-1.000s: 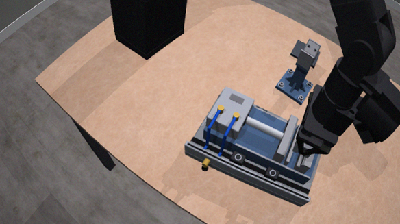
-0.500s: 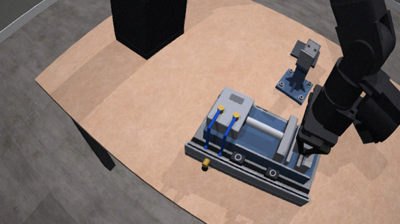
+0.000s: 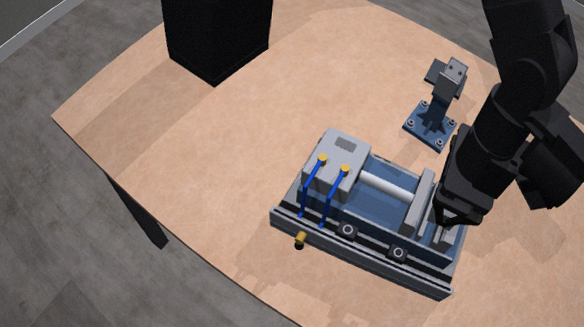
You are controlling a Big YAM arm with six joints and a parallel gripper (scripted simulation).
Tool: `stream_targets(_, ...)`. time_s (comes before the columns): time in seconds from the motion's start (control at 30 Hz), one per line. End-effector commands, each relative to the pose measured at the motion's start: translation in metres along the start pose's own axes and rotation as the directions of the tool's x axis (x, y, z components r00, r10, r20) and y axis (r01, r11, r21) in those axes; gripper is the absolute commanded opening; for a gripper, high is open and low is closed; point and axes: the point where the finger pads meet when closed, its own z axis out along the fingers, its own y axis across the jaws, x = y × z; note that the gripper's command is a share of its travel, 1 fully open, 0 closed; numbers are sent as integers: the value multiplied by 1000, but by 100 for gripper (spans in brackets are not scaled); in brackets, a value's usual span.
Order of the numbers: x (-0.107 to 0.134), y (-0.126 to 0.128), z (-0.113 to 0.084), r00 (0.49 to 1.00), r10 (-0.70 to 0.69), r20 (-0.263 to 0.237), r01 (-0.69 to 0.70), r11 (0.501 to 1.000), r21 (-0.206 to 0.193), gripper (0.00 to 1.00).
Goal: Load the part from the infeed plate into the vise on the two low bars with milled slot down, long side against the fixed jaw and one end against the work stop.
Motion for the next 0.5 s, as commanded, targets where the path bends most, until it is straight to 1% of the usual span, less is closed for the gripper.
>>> stream_targets(0.0,-18,0,-10,999,-1,38,1,1000,13,0)
stream_targets(0.47,-16,1,-8,999,-1,36,1,1000,12,0)
